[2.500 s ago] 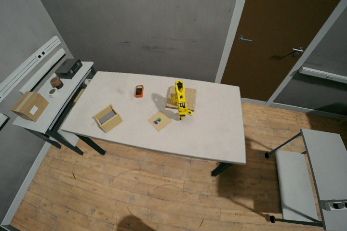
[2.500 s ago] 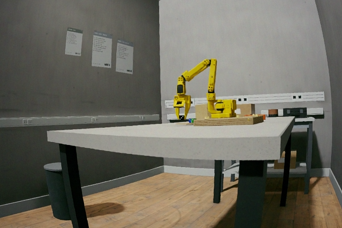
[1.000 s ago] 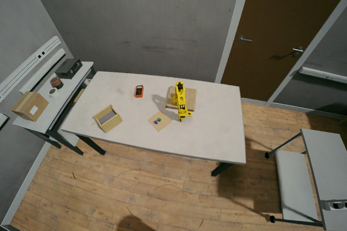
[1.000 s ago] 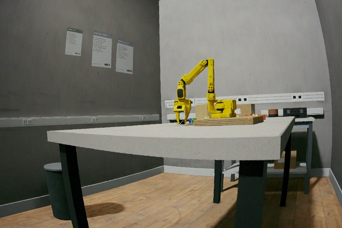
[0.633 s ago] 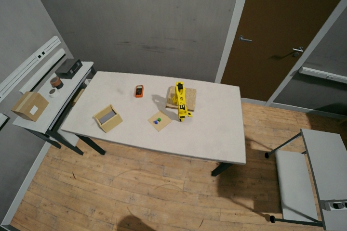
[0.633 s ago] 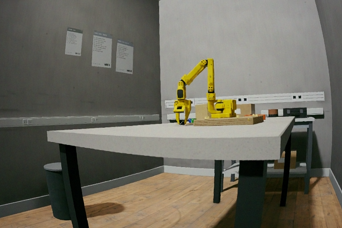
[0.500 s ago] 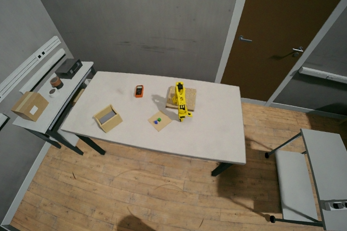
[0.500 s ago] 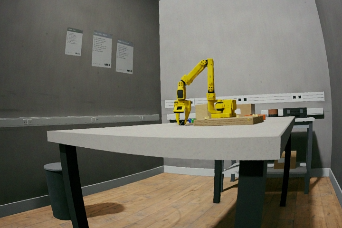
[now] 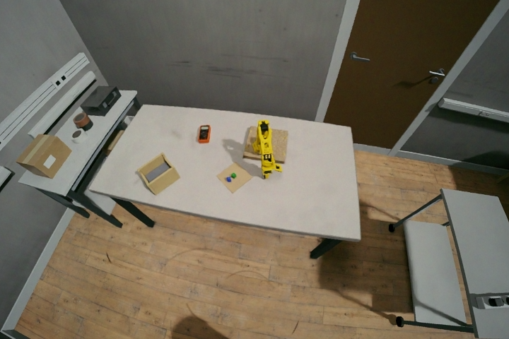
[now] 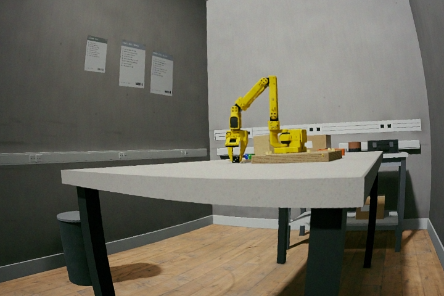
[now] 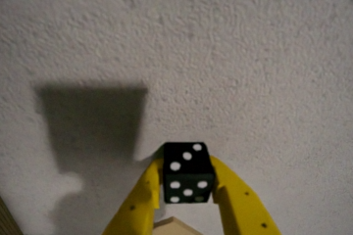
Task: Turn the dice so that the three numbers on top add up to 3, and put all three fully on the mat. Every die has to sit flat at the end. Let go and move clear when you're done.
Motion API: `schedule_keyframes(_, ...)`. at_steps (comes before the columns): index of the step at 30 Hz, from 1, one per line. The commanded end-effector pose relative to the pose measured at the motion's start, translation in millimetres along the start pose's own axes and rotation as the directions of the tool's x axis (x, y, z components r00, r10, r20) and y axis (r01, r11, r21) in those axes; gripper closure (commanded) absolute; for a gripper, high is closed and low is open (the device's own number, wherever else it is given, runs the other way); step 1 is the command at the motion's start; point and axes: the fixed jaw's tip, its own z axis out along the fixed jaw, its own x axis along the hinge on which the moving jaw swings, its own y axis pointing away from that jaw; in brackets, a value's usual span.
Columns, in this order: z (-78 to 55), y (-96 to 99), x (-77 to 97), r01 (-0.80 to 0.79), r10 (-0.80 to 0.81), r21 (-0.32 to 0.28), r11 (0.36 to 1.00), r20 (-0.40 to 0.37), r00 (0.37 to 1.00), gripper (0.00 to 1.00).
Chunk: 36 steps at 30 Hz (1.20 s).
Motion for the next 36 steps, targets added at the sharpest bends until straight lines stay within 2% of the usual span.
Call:
schedule_keyframes(1, 3.4, 4.5, 0.4, 0.003, -0.003, -0.021, 1.0, 0.001, 1.0, 1.0)
schedule_keyframes(9, 3.4, 4.5, 0.4, 0.003, -0.003, -0.021, 1.0, 0.001, 1.0, 0.99)
schedule_keyframes(18, 3.4, 4.5, 0.4, 0.003, -0.003, -0.021, 1.0, 0.001, 1.0, 0.9)
schedule_keyframes(29, 3.4, 4.5, 0.4, 0.003, -0.003, -0.021, 1.0, 0.001, 1.0, 0.88)
schedule_keyframes(36, 3.4, 4.5, 0.4, 0.003, -0.003, -0.021, 1.0, 0.001, 1.0, 0.82)
